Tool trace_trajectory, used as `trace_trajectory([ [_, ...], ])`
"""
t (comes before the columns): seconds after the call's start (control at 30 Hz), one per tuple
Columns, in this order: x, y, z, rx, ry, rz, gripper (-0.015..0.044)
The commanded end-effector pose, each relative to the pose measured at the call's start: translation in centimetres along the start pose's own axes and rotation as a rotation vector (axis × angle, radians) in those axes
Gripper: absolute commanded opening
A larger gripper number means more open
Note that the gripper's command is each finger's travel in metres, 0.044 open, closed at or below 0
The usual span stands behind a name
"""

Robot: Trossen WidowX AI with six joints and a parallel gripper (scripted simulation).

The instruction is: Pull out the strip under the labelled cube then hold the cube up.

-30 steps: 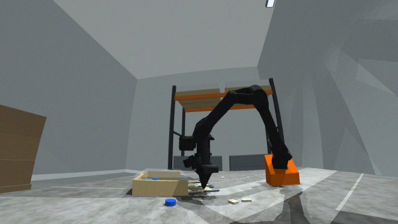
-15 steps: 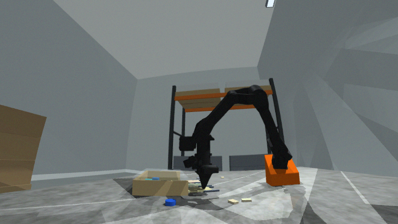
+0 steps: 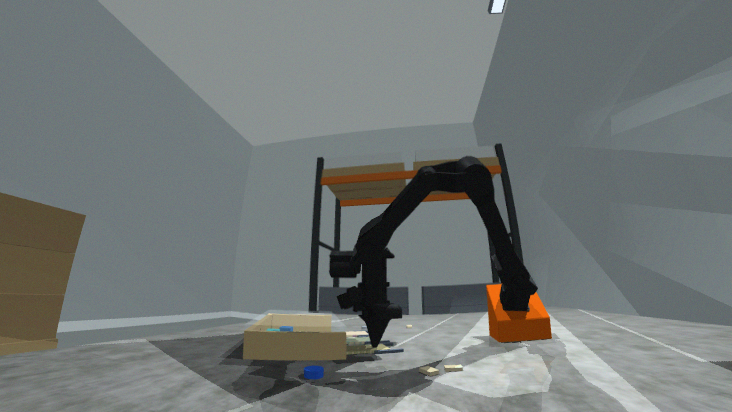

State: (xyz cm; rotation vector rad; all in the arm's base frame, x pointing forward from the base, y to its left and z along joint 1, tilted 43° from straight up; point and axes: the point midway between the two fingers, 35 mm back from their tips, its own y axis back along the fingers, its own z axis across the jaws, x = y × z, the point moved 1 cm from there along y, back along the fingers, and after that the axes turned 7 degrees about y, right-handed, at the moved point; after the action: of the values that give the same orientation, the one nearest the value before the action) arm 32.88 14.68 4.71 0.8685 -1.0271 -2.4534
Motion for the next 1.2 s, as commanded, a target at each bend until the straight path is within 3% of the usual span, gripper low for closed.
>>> trace_trajectory([
  [0.0,0.0,-0.2,0.0,-0.001,-0.003,0.001,0.0],
  [1.17,2.5,-0.4,0.3,-0.001,-0.004,0.002,0.0],
])
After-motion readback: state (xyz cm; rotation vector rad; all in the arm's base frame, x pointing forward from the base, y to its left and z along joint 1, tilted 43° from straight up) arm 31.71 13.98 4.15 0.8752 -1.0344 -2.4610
